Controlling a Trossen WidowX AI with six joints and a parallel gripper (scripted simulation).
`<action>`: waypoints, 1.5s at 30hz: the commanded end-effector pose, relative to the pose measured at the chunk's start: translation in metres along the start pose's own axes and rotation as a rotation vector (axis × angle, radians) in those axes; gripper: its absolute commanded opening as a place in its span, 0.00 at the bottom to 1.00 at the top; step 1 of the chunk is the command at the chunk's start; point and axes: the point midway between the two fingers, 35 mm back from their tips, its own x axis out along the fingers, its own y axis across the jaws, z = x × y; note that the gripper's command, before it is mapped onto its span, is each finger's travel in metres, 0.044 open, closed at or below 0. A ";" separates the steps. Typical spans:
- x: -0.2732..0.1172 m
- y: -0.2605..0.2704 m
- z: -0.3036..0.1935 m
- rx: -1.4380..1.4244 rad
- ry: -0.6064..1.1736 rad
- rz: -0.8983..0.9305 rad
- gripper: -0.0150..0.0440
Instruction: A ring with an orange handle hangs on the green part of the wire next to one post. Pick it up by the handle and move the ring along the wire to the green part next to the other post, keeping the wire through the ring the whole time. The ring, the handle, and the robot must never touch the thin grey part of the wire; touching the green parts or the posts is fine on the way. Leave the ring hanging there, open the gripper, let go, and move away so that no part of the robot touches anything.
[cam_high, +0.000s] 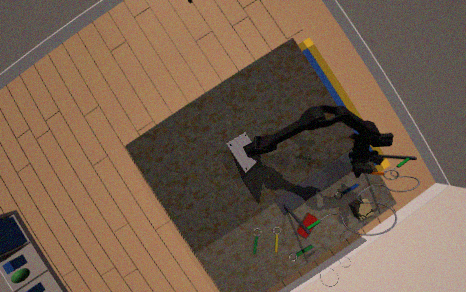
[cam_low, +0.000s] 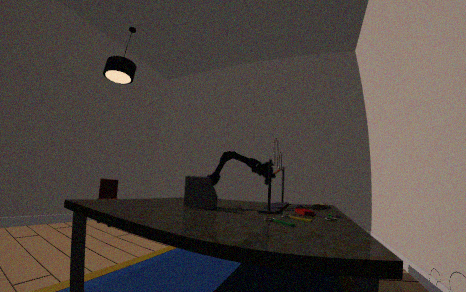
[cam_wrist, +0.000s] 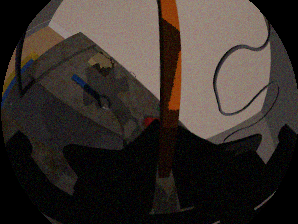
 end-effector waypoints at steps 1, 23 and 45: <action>-0.002 -0.015 0.000 -0.075 -0.004 -0.049 0.00; -0.010 -0.069 0.014 -0.420 -0.007 -0.240 0.00; -0.020 -0.098 0.032 -0.638 -0.007 -0.358 0.00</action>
